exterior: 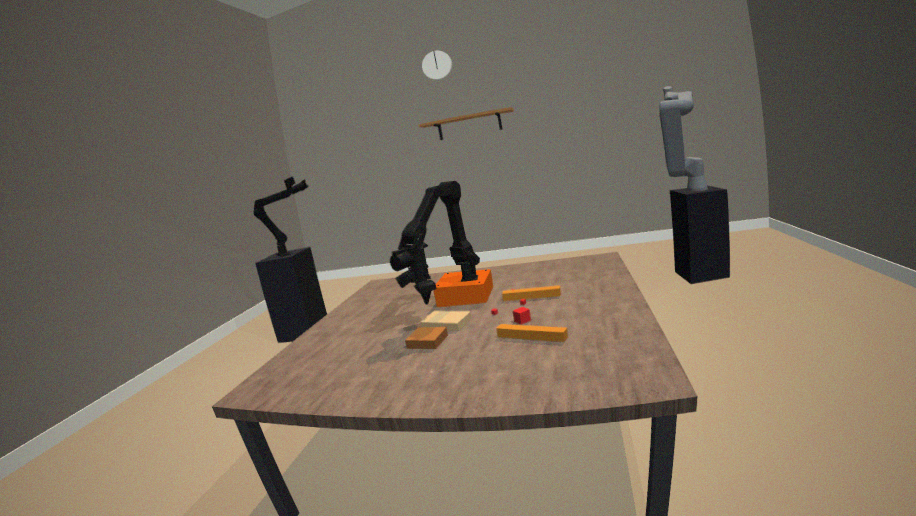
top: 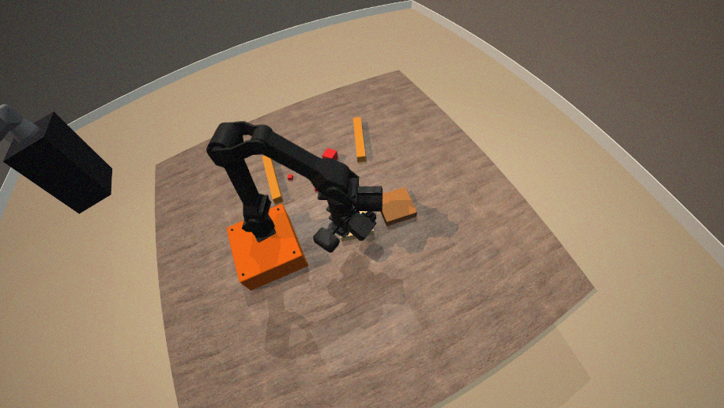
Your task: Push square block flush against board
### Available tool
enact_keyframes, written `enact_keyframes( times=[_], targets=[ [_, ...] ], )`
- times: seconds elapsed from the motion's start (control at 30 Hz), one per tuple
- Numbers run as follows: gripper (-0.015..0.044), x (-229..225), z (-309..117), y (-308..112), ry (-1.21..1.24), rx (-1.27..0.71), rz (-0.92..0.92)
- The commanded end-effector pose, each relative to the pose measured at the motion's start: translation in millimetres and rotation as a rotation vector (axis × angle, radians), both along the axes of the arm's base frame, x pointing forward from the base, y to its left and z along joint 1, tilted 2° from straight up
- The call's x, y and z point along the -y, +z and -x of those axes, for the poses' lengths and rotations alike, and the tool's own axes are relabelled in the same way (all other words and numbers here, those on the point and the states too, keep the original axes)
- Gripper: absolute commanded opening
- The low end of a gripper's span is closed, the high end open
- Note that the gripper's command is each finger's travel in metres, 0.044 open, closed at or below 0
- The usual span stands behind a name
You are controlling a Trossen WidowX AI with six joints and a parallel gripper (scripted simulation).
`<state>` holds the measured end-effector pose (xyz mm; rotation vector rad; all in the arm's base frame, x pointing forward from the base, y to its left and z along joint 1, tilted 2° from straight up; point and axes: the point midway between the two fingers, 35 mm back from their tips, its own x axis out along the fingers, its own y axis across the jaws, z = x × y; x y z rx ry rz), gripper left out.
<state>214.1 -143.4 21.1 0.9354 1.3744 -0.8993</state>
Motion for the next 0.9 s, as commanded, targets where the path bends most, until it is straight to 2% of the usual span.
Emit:
enact_keyframes(
  times=[0.0,0.63,0.87],
  targets=[
    [0.0,-10,5,2,0.163,0.013,0.005],
    [0.0,-46,34,-4,0.815,0.025,0.009],
    [0.0,-47,35,-4,0.838,0.025,0.009]
  ],
)
